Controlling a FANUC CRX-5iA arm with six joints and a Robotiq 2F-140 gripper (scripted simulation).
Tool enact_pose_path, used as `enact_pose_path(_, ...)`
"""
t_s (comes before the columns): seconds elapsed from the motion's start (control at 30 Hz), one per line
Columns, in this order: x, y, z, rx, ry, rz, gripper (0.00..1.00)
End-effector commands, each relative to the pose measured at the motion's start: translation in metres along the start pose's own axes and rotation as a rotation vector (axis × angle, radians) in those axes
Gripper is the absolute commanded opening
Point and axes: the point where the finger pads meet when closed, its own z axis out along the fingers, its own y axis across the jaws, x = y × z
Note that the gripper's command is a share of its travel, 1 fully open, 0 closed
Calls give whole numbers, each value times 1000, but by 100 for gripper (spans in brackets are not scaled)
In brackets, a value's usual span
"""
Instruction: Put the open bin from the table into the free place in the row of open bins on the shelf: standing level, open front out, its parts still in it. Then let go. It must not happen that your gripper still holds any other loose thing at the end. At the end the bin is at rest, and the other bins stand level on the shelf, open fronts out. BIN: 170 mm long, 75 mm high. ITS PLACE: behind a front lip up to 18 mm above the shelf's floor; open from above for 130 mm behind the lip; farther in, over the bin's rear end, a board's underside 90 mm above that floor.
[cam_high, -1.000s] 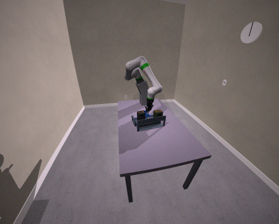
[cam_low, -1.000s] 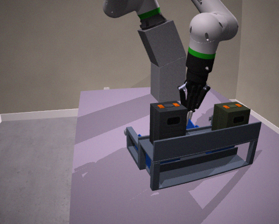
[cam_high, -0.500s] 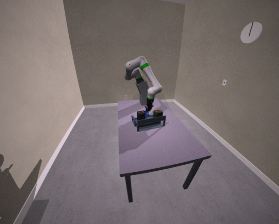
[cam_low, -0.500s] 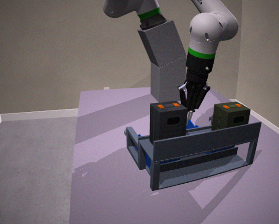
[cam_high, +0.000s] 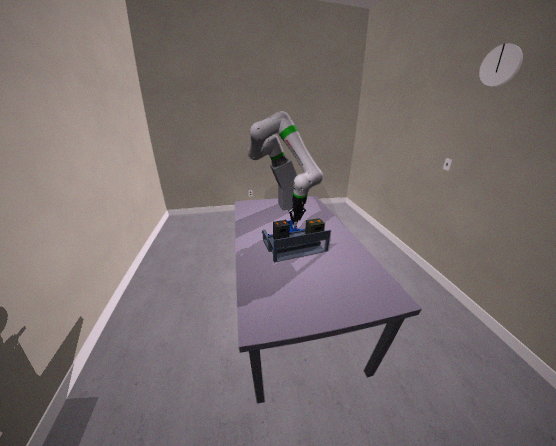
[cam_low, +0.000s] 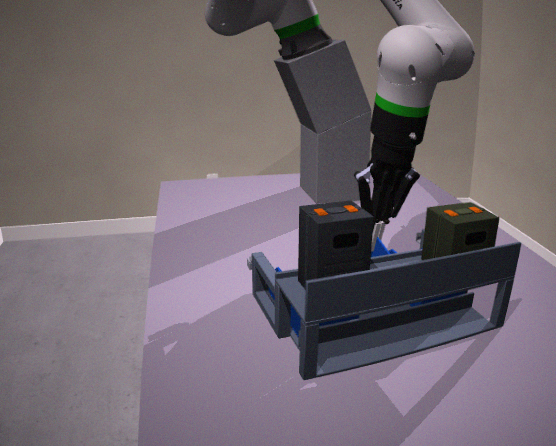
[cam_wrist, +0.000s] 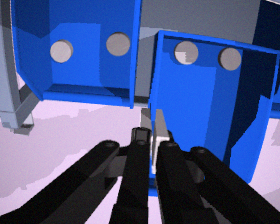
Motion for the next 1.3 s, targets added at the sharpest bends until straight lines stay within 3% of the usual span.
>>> enact_pose_path(0.0,2,0,0,0,7,0,0)
enact_pose_path(1.27,14,0,-1,0,53,0,0)
